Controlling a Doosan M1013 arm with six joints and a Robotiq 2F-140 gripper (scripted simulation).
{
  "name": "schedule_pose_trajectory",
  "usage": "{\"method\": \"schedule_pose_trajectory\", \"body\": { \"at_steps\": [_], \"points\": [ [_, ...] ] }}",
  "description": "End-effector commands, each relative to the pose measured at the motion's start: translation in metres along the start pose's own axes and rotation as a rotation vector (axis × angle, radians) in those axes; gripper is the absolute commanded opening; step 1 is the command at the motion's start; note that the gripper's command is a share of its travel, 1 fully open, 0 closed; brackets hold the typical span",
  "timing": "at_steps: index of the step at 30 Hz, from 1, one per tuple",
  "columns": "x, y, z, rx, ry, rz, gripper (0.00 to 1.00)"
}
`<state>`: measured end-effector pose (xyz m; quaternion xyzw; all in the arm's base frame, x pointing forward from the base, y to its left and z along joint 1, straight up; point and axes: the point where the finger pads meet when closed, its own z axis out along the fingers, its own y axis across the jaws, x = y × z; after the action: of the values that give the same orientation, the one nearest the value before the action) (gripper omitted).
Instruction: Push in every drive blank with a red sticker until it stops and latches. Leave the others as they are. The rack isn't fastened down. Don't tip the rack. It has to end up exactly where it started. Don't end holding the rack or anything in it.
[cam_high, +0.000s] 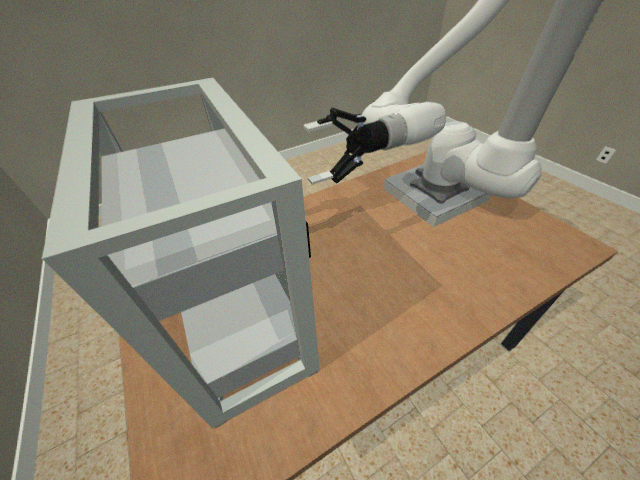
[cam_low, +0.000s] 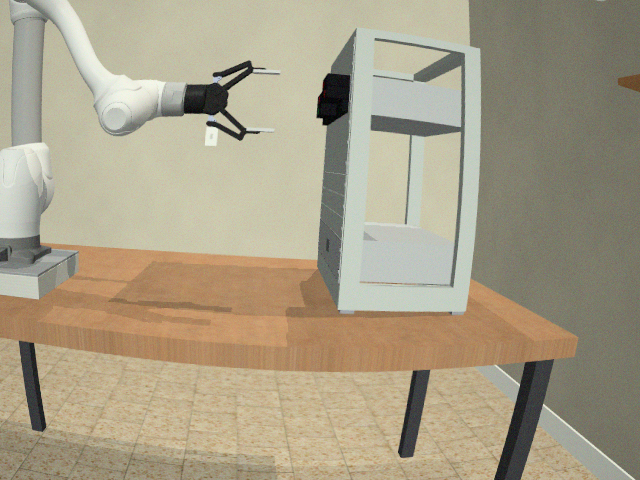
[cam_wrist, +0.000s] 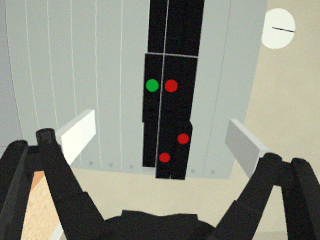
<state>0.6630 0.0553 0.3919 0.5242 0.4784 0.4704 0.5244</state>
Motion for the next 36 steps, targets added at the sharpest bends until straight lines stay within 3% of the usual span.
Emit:
{"method": "schedule_pose_trajectory", "body": {
  "at_steps": [1,11,36],
  "points": [
    [0.010,0.000,0.022,-0.005,-0.001,0.003,1.00],
    [0.020,-0.003,0.048,-0.005,-0.001,0.003,1.00],
    [0.021,-0.003,0.049,-0.005,-0.001,0.003,1.00]
  ]
}}
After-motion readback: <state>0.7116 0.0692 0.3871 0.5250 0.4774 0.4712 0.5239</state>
